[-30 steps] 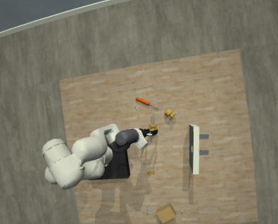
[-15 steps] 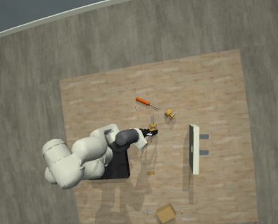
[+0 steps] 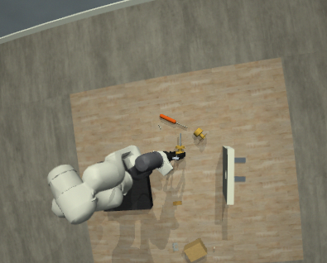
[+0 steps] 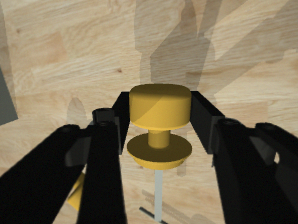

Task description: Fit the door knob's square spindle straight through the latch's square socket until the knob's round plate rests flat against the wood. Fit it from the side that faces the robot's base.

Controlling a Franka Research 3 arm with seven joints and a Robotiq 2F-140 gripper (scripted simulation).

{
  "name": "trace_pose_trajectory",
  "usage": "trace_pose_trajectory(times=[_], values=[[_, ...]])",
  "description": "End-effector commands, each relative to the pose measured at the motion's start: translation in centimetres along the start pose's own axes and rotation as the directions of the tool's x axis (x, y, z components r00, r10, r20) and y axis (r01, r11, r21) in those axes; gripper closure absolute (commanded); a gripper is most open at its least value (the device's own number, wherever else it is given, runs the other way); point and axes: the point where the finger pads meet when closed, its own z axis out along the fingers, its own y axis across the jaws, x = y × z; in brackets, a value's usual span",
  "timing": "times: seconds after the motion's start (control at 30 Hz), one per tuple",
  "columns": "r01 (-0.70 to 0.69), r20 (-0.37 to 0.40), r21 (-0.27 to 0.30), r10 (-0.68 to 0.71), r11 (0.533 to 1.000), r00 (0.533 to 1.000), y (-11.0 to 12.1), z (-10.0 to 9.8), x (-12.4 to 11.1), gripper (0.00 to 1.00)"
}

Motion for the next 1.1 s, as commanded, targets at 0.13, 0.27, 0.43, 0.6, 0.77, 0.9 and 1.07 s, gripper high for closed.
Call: trace_pose_trajectory(times=[0.13, 0.27, 0.43, 0.6, 0.77, 0.9, 1.07], values=[[0.009, -0.004, -0.001, -0.009, 1.0, 1.0, -0.5, -1.3, 0.0, 0.58], [0.009, -0.004, -0.001, -0.009, 1.0, 1.0, -0.7, -1.8, -0.1, 0.58], [0.009, -0.004, -0.001, -0.009, 1.0, 1.0, -0.9, -2.4, -0.1, 0.58], [0.009, -0.004, -0.001, -0.009, 1.0, 1.0, -1.0, -2.7, -0.1, 0.58], [0.009, -0.004, -0.001, -0.009, 1.0, 1.0, -1.0, -2.7, -0.1, 0.58], [0.009, -0.004, -0.001, -0.009, 1.0, 1.0, -1.0, -2.7, -0.1, 0.58], [0.009, -0.004, -0.001, -0.009, 1.0, 1.0, -1.1, -2.9, -0.1, 0.58]])
